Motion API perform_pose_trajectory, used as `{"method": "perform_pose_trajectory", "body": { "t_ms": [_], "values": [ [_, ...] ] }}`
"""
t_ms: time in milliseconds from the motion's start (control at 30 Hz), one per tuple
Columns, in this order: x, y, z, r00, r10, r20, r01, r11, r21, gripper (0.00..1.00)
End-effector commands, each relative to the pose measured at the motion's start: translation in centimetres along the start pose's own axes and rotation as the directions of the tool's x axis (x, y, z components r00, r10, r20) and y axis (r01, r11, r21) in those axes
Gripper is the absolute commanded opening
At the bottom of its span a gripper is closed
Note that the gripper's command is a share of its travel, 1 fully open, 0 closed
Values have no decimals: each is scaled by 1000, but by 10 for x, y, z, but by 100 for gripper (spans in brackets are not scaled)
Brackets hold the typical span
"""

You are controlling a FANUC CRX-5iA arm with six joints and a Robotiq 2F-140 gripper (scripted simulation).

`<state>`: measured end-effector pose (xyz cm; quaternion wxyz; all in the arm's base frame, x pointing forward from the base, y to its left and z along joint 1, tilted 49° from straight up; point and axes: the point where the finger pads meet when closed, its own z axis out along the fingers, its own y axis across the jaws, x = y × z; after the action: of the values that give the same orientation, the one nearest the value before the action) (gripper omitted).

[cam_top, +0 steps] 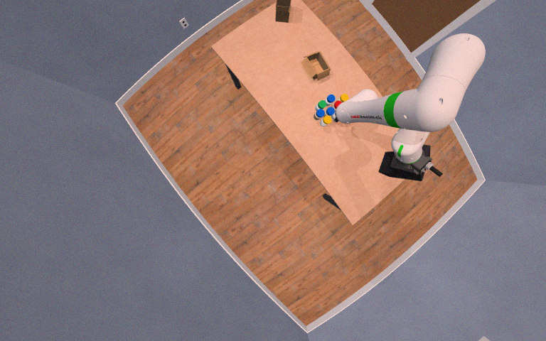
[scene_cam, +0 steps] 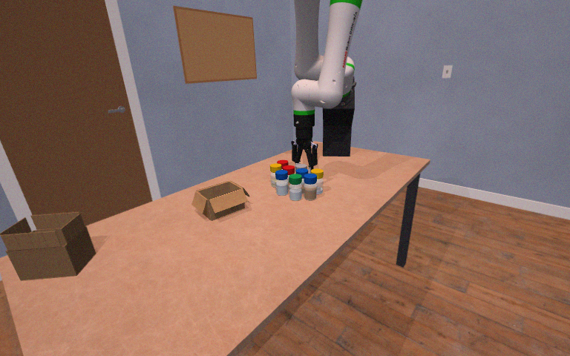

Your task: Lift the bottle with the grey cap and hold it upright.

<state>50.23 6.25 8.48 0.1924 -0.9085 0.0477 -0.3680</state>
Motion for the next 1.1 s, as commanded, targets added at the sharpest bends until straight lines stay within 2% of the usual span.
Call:
{"method": "perform_pose_trajectory", "body": {
  "t_ms": [0,200,1067],
  "values": [
    [1,0,8,1000,-1,0,1,1000,5,51],
    [1,1,25,1000,-1,1,1,1000,14,51],
    [18,0,23,1000,-1,0,1,1000,7,51]
  ]
}}
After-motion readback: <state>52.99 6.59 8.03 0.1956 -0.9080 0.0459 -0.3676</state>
